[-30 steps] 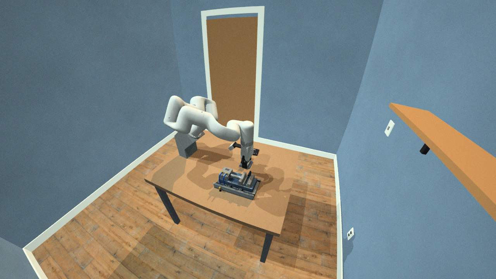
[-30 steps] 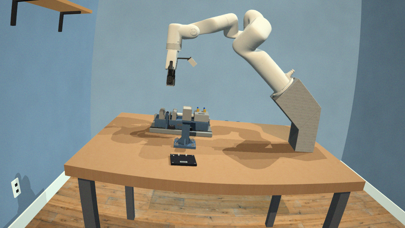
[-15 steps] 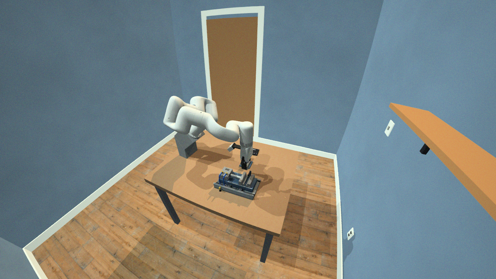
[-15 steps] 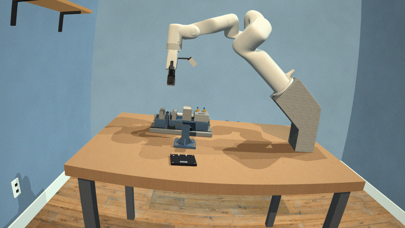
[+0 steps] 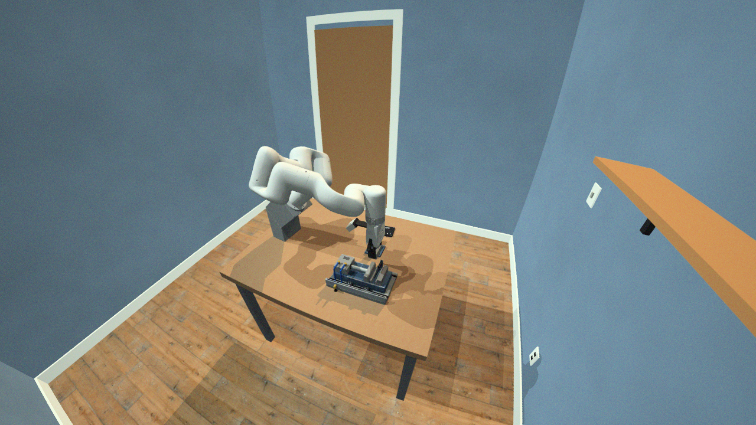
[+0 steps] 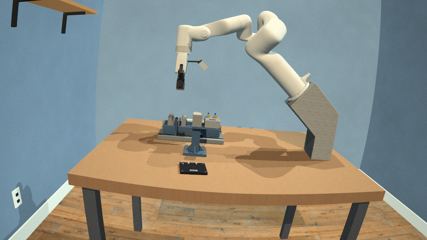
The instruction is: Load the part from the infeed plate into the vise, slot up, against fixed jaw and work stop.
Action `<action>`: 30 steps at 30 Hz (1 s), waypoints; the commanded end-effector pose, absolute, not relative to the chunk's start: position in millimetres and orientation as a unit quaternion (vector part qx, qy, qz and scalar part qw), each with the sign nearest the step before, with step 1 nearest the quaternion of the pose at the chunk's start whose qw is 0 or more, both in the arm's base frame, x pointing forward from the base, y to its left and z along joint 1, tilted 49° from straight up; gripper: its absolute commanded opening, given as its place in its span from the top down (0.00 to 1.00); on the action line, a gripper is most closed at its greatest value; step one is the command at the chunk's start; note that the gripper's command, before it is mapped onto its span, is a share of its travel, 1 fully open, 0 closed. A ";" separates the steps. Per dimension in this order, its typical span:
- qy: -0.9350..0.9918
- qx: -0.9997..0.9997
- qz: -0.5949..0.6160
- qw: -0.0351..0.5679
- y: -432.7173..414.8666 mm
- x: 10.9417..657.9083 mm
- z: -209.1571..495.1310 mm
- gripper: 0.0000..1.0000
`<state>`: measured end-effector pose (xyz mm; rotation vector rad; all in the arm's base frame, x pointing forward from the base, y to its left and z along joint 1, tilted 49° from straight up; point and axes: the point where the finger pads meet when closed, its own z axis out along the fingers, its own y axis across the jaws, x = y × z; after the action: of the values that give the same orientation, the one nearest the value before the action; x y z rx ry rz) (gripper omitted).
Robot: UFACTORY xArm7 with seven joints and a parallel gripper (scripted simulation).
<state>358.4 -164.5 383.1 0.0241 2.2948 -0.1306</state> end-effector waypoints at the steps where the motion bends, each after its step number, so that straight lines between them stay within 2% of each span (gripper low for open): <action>1: 0.910 0.010 -0.053 0.410 -164.9 358.1 384.6 1.00; 30: 0.910 0.011 -0.053 0.410 -165.5 361.3 382.0 1.00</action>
<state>360.5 -164.9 381.3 0.0251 2.2954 -0.1316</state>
